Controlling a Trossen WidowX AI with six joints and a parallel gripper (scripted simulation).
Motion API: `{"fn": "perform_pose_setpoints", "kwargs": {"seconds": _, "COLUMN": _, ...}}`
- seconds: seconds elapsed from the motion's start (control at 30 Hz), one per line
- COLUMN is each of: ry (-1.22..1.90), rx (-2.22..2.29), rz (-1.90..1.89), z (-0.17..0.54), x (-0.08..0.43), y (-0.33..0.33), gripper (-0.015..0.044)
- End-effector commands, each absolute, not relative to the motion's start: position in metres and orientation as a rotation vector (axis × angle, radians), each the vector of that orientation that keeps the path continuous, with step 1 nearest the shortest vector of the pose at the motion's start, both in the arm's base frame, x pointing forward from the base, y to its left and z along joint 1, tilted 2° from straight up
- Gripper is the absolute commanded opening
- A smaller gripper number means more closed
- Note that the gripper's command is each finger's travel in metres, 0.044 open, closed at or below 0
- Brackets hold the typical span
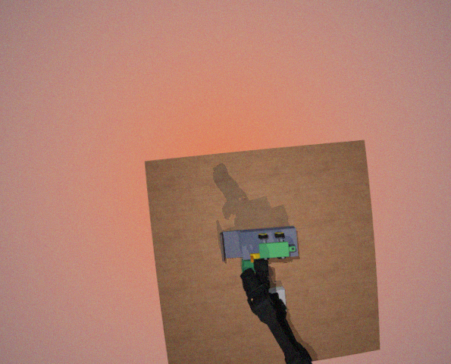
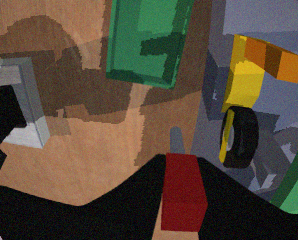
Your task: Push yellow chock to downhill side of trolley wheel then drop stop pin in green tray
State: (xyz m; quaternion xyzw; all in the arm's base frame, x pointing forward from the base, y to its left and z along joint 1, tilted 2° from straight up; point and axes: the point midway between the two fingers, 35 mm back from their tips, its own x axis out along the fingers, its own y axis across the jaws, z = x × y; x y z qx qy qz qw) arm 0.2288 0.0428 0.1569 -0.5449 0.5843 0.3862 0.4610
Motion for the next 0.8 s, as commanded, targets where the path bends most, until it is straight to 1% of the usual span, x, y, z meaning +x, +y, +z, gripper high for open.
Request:
{"fn": "perform_pose_setpoints", "kwargs": {"seconds": 0.0, "ry": 1.437, "rx": -1.337, "rz": 0.954, "z": 0.154, "x": 0.231, "y": 0.061, "gripper": 0.0000}}
{"fn": "perform_pose_setpoints", "kwargs": {"seconds": 0.2, "ry": 1.436, "rx": -1.335, "rz": 0.956, "z": 0.151, "x": 0.233, "y": 0.081, "gripper": 0.0000}}
{"fn": "perform_pose_setpoints", "kwargs": {"seconds": 0.37, "ry": 1.433, "rx": -1.339, "rz": 0.960, "z": 0.151, "x": 0.233, "y": 0.081, "gripper": 0.0000}}
{"fn": "perform_pose_setpoints", "kwargs": {"seconds": 0.77, "ry": 1.239, "rx": -1.541, "rz": 1.254, "z": 0.151, "x": 0.232, "y": 0.079, "gripper": 0.0000}}
